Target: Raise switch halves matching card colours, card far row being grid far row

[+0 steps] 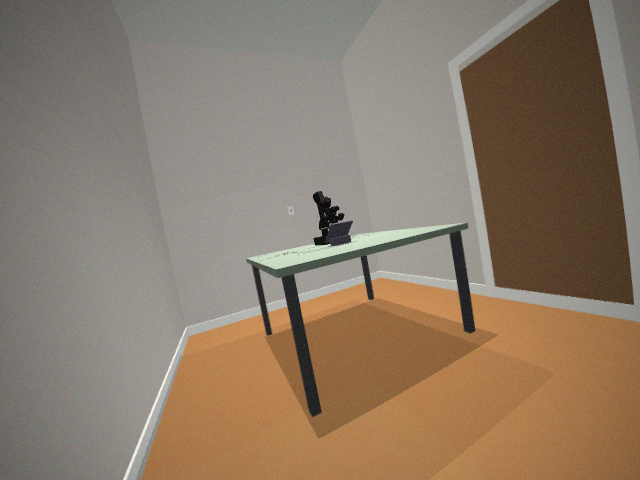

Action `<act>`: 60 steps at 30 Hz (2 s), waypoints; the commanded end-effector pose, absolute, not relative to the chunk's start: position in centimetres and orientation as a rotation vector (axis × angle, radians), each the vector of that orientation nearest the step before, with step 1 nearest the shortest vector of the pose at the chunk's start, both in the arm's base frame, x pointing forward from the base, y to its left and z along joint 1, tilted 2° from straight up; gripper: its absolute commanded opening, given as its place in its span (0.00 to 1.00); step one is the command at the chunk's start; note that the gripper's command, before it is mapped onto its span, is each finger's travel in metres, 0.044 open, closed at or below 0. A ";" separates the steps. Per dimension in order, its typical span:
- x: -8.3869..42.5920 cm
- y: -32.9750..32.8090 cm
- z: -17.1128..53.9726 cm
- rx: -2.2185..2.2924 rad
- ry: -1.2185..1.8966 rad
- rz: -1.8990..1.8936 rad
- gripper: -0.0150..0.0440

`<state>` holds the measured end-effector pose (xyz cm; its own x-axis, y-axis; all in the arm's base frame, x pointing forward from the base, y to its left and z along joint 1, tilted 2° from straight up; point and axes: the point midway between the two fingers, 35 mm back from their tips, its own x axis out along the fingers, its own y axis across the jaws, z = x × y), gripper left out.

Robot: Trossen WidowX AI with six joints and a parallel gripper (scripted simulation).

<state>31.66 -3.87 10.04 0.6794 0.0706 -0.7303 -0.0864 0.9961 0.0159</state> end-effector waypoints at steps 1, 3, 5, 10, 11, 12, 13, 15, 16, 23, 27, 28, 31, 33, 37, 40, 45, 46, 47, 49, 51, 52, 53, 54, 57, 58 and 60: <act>31.7 -3.9 9.9 -0.016 0.820 0.084 0.25; 31.8 -3.9 9.9 -0.016 0.820 0.084 0.25; 31.8 -3.9 9.9 -0.016 0.820 0.084 0.25; 31.8 -3.9 9.8 -0.016 0.820 0.084 0.25; 31.8 -3.9 9.8 -0.016 0.820 0.084 0.25; 31.8 -3.9 9.8 -0.016 0.820 0.084 0.25; 31.8 -3.9 9.8 -0.016 0.820 0.084 0.25; 31.9 -3.9 9.8 -0.016 0.820 0.084 0.25; 31.9 -3.9 9.8 -0.016 0.820 0.084 0.25; 31.4 -4.0 10.4 -0.020 0.817 0.088 0.25; 28.5 -4.3 13.3 -0.017 0.803 0.085 0.25; 27.8 -4.3 13.9 -0.016 0.801 0.084 0.25; 27.3 -4.3 14.3 -0.015 0.798 0.083 0.25; 27.3 -4.3 14.3 -0.015 0.798 0.083 0.25; 26.0 -4.5 13.1 -0.010 0.802 0.083 0.25; 23.6 -4.6 10.7 -0.013 0.803 0.083 0.25; 23.1 -4.6 10.2 -0.016 0.803 0.083 0.25; 23.2 -4.6 10.1 -0.016 0.801 0.083 0.25; 23.5 -4.6 9.8 -0.016 0.798 0.083 0.25; 24.7 -4.5 8.6 -0.015 0.785 0.083 0.25; 25.4 -4.4 7.7 -0.015 0.776 0.083 0.25; 25.4 -4.4 7.6 -0.014 0.774 0.083 0.25; 25.4 -4.4 7.6 -0.014 0.774 0.083 0.25; 25.4 -4.4 7.6 -0.014 0.774 0.083 0.25; 25.4 -4.4 7.6 -0.014 0.774 0.083 0.25; 25.4 -4.4 7.6 -0.014 0.774 0.083 0.25; 25.6 -4.4 7.4 -0.014 0.774 0.083 0.25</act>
<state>25.43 -4.45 7.94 0.7157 0.0686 -0.6950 -0.0841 0.9964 0.0118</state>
